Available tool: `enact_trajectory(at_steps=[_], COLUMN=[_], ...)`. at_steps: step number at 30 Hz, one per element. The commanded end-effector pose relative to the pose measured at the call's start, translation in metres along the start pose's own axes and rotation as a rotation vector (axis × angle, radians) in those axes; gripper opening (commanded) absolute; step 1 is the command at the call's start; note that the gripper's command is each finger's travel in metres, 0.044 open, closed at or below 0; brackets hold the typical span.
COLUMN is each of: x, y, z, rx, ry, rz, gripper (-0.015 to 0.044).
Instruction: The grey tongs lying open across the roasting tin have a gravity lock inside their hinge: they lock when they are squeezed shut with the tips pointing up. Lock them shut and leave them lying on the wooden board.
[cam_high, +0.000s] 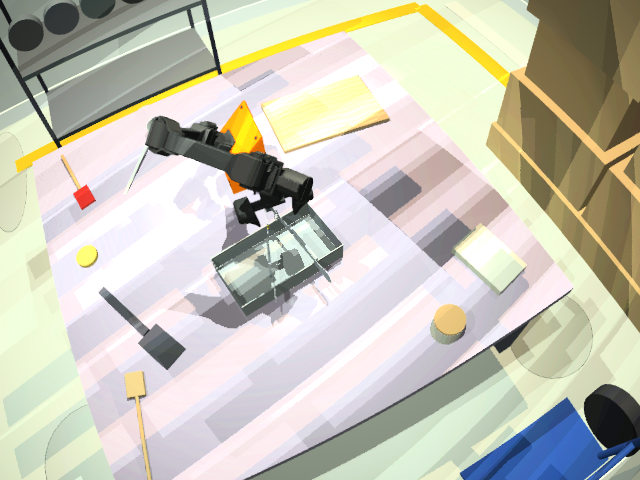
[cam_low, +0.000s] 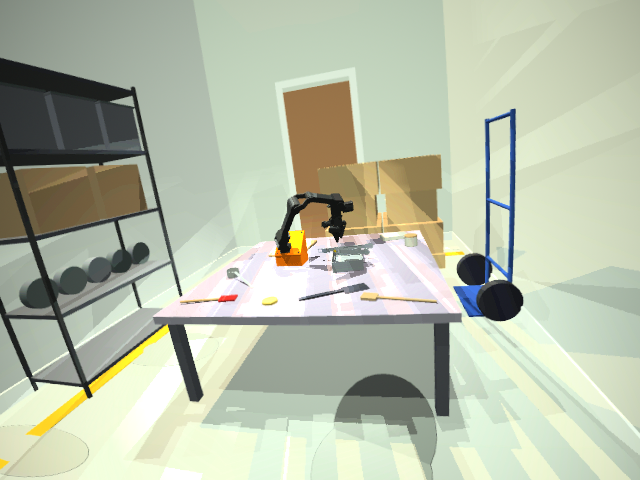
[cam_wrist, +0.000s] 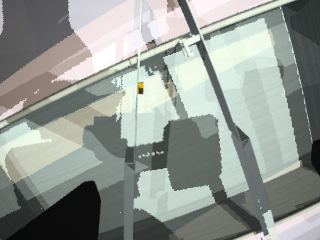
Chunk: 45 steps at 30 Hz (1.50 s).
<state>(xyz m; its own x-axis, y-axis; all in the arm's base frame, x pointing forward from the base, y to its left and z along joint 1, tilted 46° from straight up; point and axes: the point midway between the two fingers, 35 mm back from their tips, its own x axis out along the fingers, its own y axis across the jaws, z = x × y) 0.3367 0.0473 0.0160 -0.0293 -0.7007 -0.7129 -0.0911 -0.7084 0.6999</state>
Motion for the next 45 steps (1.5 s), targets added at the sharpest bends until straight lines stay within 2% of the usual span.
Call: enact_trajectory(at_steps=[1, 45], x=[0.007, 0.08], y=[0.001, 0.003], z=[0.001, 0.0], rx=[-0.007, -0.007], ry=[-0.003, -0.002], rz=[0.009, 0.011], gripper=[0.044, 0.044])
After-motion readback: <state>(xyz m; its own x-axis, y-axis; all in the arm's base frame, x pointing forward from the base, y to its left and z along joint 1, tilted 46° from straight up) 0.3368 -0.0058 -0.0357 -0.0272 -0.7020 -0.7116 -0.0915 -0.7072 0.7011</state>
